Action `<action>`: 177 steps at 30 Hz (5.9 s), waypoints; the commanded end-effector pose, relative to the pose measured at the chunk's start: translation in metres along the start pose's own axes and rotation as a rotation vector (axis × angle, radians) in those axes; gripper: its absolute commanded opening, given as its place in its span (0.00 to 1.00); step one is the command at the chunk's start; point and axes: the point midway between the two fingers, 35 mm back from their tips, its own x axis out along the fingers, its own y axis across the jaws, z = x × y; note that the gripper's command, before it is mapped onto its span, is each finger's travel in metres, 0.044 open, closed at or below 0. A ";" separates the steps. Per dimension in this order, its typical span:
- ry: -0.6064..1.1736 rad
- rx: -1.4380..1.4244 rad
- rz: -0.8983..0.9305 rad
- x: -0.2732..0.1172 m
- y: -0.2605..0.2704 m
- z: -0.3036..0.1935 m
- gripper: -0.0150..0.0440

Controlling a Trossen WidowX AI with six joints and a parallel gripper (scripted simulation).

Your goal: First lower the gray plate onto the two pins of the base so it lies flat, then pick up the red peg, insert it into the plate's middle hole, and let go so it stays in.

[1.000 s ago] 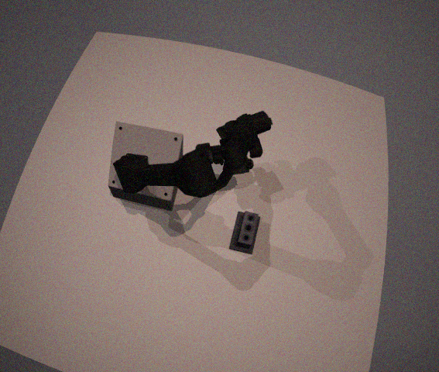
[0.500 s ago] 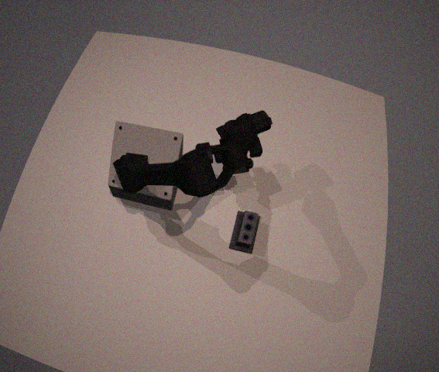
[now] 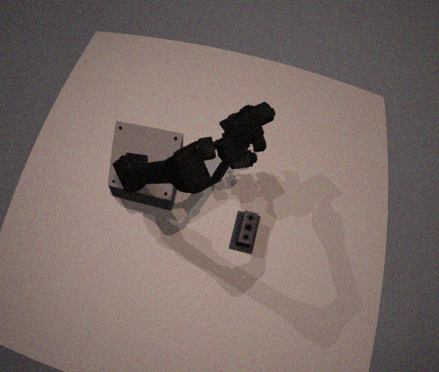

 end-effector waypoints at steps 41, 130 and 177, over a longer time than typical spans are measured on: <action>0.022 -0.003 0.015 -0.043 0.023 0.074 0.25; -0.005 0.013 0.002 -0.040 0.007 0.218 0.25; -0.005 0.012 0.002 -0.026 0.006 0.219 0.25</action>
